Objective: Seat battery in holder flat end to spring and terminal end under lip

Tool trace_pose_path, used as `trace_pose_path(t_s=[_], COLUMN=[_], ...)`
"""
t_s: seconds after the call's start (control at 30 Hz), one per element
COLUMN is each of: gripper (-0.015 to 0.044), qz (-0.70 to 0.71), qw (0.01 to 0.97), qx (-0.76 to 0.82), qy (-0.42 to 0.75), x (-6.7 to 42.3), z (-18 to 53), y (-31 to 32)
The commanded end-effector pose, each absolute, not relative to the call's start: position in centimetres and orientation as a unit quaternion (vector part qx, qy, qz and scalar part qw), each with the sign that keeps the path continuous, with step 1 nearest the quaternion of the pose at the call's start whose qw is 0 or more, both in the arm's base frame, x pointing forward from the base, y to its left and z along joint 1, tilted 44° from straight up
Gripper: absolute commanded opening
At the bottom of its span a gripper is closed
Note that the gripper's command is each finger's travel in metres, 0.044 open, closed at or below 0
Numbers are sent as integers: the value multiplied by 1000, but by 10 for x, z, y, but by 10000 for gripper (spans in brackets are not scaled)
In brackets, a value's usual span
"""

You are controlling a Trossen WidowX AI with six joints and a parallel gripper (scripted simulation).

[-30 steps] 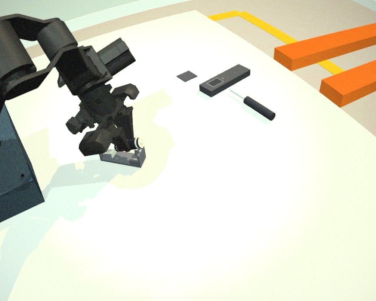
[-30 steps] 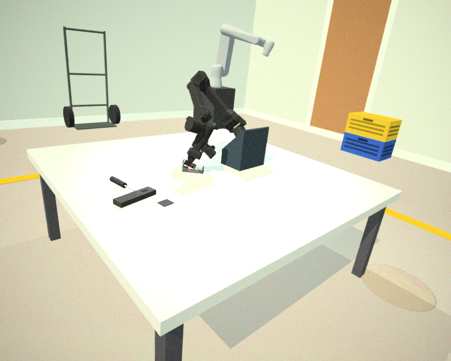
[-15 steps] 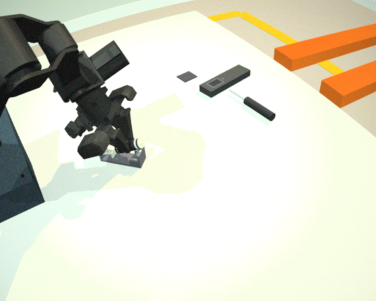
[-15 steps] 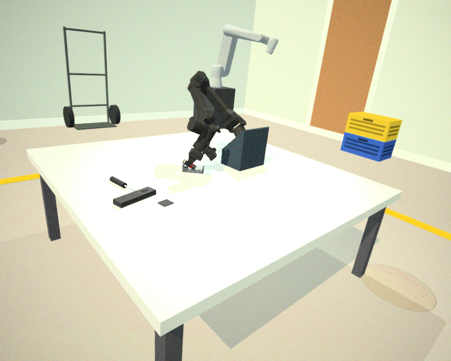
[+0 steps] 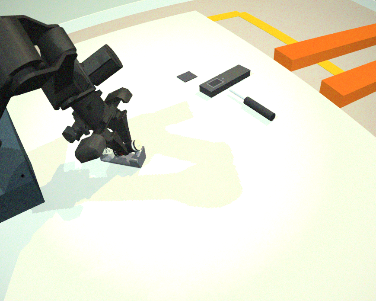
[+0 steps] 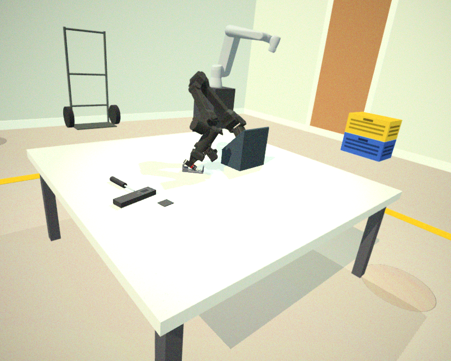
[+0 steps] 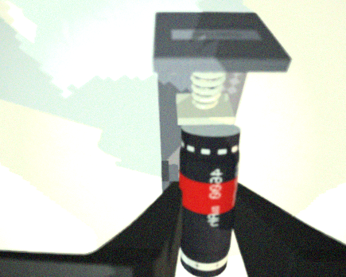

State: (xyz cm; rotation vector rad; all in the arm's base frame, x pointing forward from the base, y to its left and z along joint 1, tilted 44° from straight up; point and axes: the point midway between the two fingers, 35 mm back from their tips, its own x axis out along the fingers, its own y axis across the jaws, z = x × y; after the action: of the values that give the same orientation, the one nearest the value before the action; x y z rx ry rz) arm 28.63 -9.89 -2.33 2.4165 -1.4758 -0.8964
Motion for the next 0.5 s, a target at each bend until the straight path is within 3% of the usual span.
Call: trace_pose_path(t_s=[0.0,0.47], gripper=[76,76], qz=[-300,-301], qw=[91,90], qx=[812,814], qy=[-493,-488], x=[283,275], z=[-23,-32], y=[-100,-95])
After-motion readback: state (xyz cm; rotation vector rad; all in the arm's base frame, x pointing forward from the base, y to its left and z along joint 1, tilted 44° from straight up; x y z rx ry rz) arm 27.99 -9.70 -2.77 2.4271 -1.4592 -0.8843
